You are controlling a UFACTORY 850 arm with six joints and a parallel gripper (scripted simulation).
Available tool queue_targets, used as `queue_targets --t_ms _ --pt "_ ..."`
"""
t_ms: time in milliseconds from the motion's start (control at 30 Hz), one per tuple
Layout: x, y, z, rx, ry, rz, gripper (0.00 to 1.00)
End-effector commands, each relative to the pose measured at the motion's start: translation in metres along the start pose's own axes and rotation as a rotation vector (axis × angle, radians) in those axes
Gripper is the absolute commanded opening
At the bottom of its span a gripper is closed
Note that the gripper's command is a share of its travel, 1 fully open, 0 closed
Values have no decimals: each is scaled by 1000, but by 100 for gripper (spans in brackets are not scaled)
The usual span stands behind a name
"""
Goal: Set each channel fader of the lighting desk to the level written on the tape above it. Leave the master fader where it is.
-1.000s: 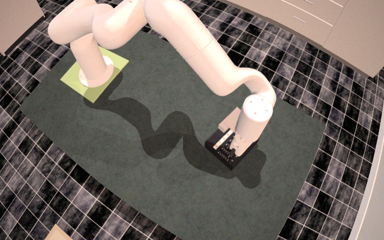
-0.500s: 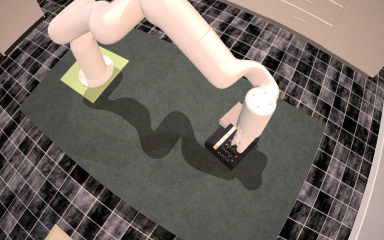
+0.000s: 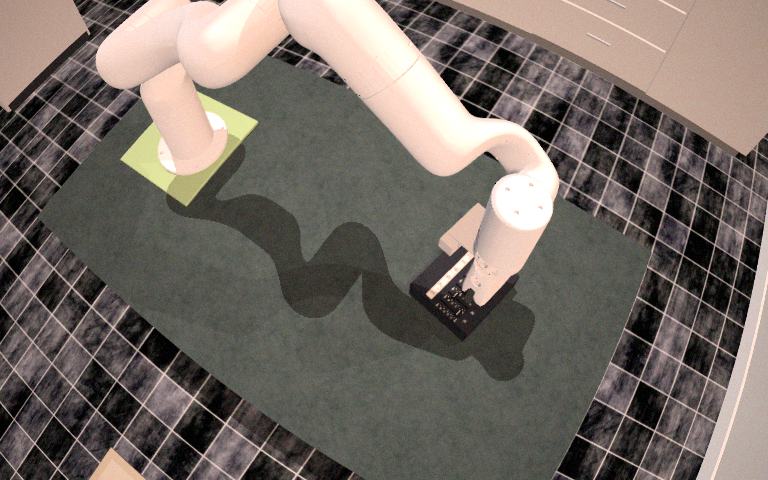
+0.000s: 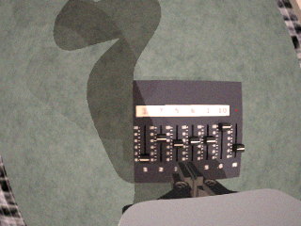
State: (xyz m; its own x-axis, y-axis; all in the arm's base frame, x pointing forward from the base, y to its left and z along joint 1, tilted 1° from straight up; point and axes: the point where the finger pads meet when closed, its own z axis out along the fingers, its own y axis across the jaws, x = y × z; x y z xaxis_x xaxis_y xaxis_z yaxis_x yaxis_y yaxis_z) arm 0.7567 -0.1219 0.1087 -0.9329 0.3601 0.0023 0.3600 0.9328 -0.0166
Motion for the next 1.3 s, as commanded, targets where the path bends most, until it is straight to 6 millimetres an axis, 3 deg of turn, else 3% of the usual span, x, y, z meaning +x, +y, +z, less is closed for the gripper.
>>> queue_targets --t_ms 0,300,567,633,1133,1200,1233,1267 --pt "-1 0 -2 -1 -3 -1 0" --pt "0 1 -2 -1 -3 -59 0" --pt "4 5 -1 0 -3 -325 0" --pt "4 5 -1 0 -3 -325 0" --pt "23 21 0 13 1 -1250 0" --pt "23 21 0 13 1 -1250 0" --pt "24 22 0 8 0 -1429 0" --pt "26 23 0 12 1 -1470 0"
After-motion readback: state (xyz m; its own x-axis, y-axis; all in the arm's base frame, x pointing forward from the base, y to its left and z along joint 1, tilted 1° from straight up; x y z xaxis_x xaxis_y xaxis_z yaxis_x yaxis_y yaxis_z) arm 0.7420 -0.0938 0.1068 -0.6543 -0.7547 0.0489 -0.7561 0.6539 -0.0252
